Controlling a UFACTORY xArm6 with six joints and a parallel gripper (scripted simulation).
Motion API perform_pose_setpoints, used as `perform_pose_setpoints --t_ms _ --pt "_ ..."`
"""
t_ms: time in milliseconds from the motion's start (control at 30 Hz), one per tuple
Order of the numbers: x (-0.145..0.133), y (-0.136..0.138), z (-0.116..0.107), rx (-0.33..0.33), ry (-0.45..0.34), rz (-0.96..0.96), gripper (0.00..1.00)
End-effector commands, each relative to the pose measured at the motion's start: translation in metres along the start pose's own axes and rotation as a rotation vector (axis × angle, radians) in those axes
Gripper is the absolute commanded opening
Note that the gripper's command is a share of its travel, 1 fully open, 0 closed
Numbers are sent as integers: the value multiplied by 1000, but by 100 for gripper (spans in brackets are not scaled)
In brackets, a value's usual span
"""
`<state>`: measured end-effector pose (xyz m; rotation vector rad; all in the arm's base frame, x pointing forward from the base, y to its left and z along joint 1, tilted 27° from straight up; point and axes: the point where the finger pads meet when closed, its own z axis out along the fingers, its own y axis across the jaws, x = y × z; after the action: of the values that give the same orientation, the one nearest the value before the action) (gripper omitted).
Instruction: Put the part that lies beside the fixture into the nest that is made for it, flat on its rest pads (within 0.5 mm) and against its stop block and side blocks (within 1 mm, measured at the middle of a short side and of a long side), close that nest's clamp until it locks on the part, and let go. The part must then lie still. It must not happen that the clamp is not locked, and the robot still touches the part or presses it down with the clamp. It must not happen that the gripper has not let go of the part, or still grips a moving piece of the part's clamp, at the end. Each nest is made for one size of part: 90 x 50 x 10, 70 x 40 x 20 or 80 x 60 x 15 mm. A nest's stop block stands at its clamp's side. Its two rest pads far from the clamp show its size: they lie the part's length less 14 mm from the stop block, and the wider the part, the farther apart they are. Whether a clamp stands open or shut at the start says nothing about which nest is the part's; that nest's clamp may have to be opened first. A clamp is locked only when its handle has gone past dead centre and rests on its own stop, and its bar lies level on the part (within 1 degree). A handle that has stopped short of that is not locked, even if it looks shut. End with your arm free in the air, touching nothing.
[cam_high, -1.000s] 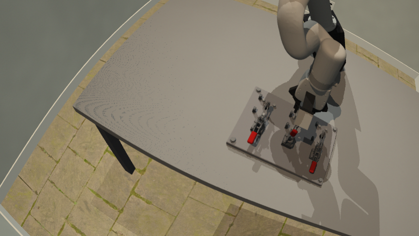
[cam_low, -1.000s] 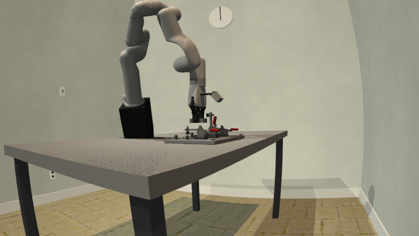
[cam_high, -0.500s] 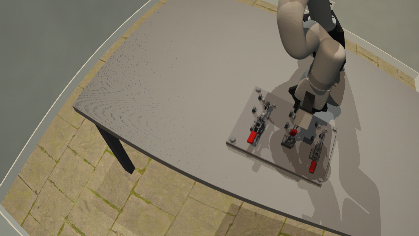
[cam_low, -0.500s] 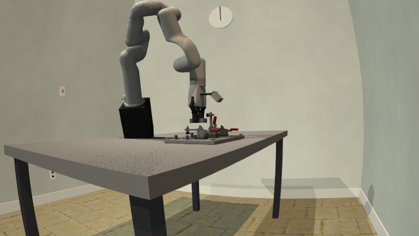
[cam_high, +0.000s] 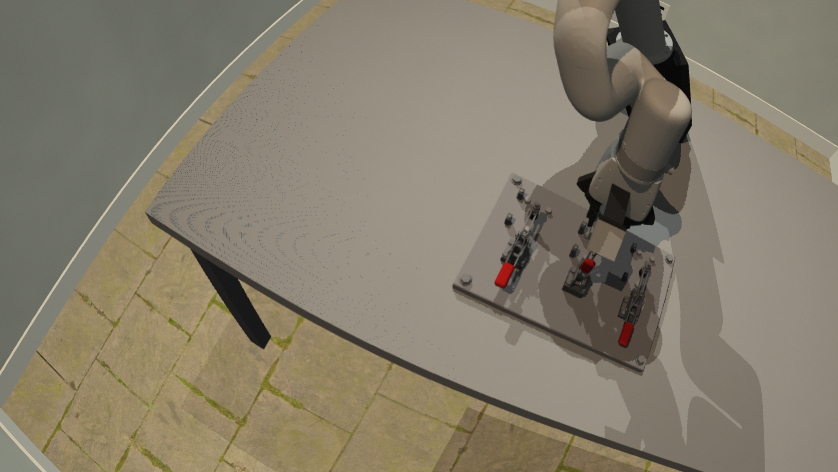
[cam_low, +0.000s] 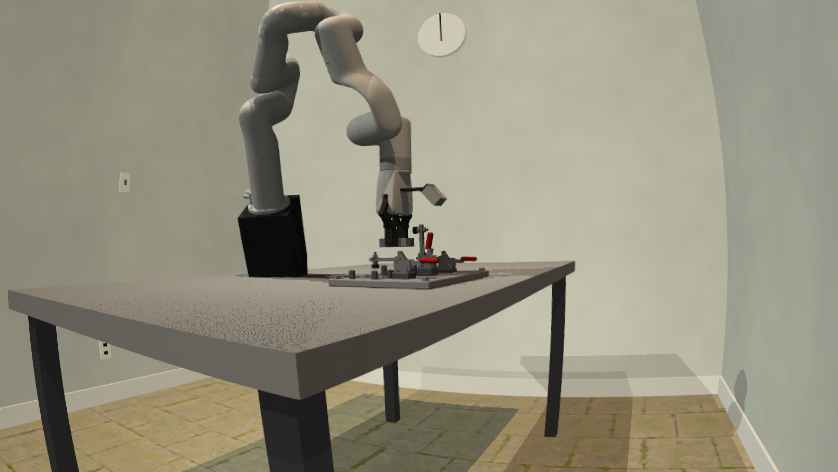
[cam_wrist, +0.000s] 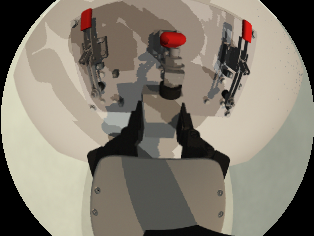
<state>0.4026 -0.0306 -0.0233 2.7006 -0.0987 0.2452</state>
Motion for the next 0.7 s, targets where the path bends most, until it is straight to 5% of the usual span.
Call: perform_pose_setpoints --t_ms 0,667 --pt "2 0 2 1 3 0 0" --pt "4 0 28 1 3 0 0"
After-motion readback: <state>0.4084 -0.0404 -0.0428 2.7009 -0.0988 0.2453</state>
